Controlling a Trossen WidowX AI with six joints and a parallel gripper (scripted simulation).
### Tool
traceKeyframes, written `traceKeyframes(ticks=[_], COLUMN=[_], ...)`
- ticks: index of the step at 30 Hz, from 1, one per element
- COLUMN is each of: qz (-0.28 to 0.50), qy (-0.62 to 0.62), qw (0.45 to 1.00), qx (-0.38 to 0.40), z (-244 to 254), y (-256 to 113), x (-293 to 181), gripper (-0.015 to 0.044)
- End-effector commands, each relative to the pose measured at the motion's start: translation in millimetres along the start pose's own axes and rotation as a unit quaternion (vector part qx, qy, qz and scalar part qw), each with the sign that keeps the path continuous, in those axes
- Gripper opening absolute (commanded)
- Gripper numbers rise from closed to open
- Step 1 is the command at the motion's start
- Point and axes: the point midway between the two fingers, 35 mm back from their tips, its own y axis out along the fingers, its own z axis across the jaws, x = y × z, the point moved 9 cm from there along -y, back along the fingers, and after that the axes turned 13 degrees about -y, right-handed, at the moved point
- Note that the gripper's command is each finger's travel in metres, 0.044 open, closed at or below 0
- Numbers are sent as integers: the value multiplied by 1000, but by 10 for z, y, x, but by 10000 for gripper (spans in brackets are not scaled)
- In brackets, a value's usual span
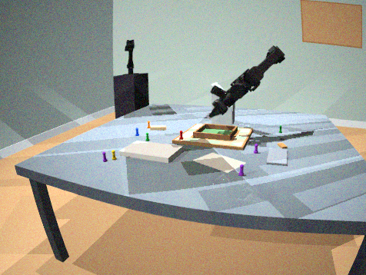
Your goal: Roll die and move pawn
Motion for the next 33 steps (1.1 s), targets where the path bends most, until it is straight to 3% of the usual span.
traceKeyframes(ticks=[1, 8, 32, 33], qz=[-32, -32, -29, -29], qy=[6, 6, 5, 5], qw=[999, 999, 1000, 1000], qx=[9, 9, 8, 8], z=[-18, 82, 66, 66], y=[-14, -482, -456, -456], x=[-52, 5, -4, -4], gripper=[0, 0, 0, 26])
